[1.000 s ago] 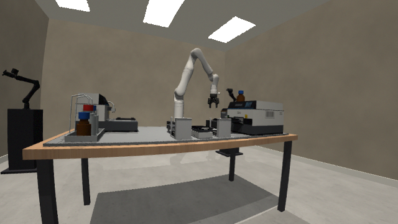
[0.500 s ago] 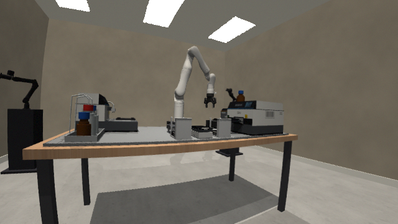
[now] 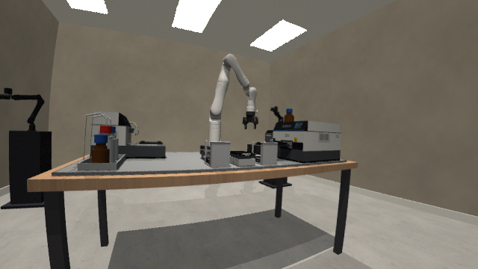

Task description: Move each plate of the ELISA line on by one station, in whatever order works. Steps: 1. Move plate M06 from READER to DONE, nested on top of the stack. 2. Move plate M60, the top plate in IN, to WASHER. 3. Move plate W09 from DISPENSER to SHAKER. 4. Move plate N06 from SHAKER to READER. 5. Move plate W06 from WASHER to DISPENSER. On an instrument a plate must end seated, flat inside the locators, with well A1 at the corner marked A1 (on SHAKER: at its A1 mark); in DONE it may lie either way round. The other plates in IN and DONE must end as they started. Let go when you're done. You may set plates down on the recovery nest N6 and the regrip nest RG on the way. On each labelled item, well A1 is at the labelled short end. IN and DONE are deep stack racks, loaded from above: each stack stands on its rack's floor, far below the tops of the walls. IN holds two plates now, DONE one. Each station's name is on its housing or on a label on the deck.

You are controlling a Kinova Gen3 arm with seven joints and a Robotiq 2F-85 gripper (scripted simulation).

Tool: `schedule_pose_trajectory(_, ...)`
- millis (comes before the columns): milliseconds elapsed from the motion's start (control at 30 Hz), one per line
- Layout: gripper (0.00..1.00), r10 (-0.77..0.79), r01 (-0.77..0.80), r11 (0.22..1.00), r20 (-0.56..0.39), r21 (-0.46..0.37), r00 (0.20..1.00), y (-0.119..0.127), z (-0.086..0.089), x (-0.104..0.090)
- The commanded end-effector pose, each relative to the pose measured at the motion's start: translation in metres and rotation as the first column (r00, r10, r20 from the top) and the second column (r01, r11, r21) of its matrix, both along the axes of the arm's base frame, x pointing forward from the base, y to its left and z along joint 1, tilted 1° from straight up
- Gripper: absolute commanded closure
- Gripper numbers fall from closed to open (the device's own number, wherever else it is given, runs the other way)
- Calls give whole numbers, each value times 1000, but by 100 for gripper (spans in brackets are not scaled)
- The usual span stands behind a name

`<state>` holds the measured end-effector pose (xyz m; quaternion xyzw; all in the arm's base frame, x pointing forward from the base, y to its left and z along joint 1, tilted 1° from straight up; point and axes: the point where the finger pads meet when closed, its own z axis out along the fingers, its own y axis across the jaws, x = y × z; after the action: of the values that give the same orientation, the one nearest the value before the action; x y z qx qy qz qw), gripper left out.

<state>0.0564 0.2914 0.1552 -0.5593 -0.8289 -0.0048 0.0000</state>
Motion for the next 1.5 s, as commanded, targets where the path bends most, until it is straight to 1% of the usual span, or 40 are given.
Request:
schedule_pose_trajectory(0, 0, 11, -11, 1000, -7, 3, 1000, -6, 0, 14)
schedule_pose_trajectory(67, 0, 11, -11, 1000, -7, 3, 1000, -9, 0, 20)
schedule_pose_trajectory(133, 0, 11, -11, 1000, -7, 3, 1000, -9, 0, 20)
schedule_pose_trajectory(333, 0, 11, -11, 1000, -7, 3, 1000, -17, 0, 38)
schedule_pose_trajectory(367, 0, 11, -11, 1000, -7, 3, 1000, -17, 0, 38)
schedule_pose_trajectory(467, 0, 120, -120, 993, -6, 3, 993, -22, 0, 47)
schedule_pose_trajectory(633, 0, 120, -120, 993, -6, 3, 993, -28, 0, 62)
schedule_pose_trajectory(700, 0, 120, -120, 993, -6, 3, 993, -28, 0, 62)
schedule_pose_trajectory(1033, 0, 120, -120, 993, -5, 3, 993, -42, 0, 93)
schedule_pose_trajectory(1067, 0, 120, -120, 993, -5, 3, 993, -42, 0, 93)
schedule_pose_trajectory(1167, 0, 228, -228, 974, -4, 3, 974, -47, 0, 101)
schedule_pose_trajectory(1267, 0, 228, -228, 974, -4, 3, 974, -49, 0, 104)
schedule_pose_trajectory(1467, 0, 228, -228, 974, -4, 3, 974, -59, 0, 122)
